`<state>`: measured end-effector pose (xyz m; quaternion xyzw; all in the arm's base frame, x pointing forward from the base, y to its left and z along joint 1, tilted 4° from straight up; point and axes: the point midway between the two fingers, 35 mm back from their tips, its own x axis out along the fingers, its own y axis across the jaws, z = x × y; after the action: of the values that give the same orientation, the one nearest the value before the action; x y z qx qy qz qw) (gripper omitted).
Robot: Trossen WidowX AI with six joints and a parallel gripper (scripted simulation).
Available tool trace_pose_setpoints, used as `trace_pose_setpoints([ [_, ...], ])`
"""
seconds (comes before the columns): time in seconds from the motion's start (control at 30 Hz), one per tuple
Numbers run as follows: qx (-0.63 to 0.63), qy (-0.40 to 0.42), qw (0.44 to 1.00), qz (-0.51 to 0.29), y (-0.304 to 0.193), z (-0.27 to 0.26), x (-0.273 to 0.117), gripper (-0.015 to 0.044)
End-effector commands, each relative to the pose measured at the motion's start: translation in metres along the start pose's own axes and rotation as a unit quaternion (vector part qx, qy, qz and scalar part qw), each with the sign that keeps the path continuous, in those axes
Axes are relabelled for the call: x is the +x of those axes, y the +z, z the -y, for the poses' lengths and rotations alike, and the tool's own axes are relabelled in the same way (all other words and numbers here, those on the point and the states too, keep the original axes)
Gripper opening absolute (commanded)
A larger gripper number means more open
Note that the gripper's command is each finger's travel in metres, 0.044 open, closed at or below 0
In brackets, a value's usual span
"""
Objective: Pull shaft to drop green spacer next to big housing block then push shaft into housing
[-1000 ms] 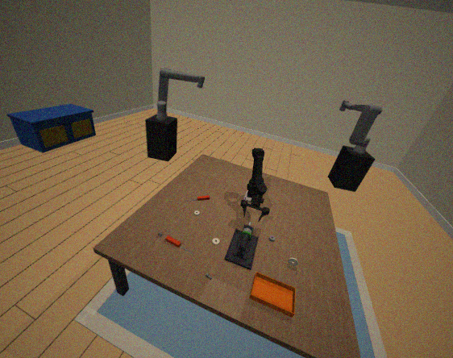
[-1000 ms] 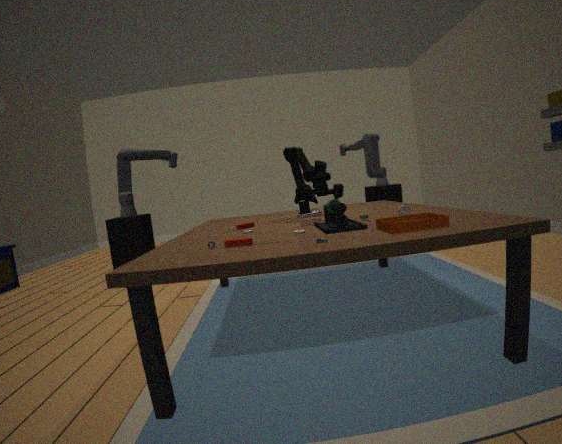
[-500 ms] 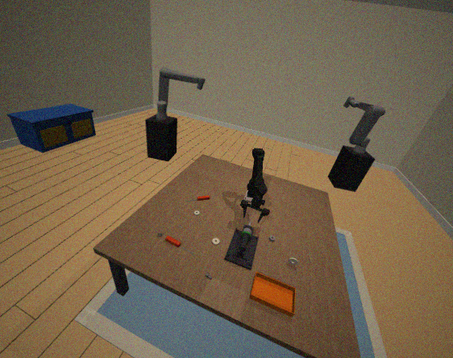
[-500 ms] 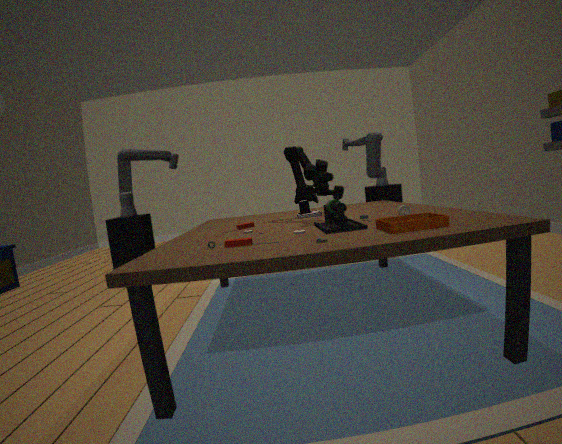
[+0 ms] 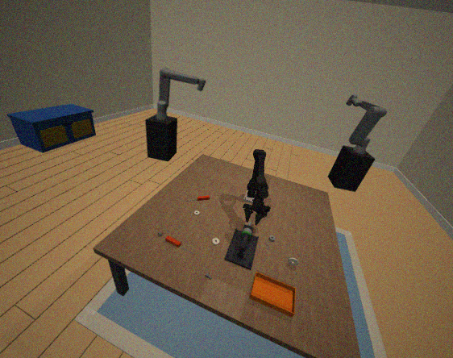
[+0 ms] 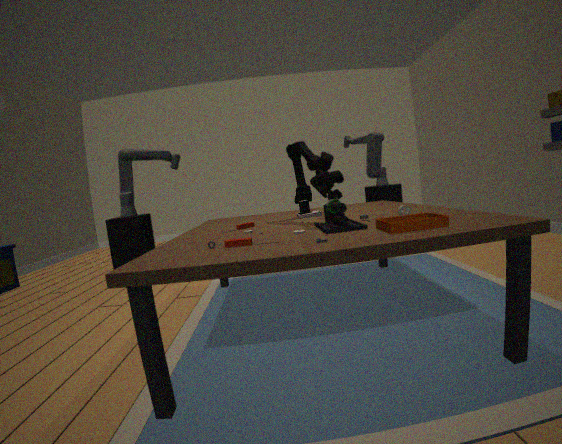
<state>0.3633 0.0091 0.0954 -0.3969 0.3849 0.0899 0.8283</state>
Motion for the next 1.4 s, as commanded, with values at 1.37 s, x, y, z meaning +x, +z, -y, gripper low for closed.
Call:
trace_pose_setpoints([
  [1.37,-0.833,0.336,0.408,0.164,0.010,0.029,-0.009,0.0440],
])
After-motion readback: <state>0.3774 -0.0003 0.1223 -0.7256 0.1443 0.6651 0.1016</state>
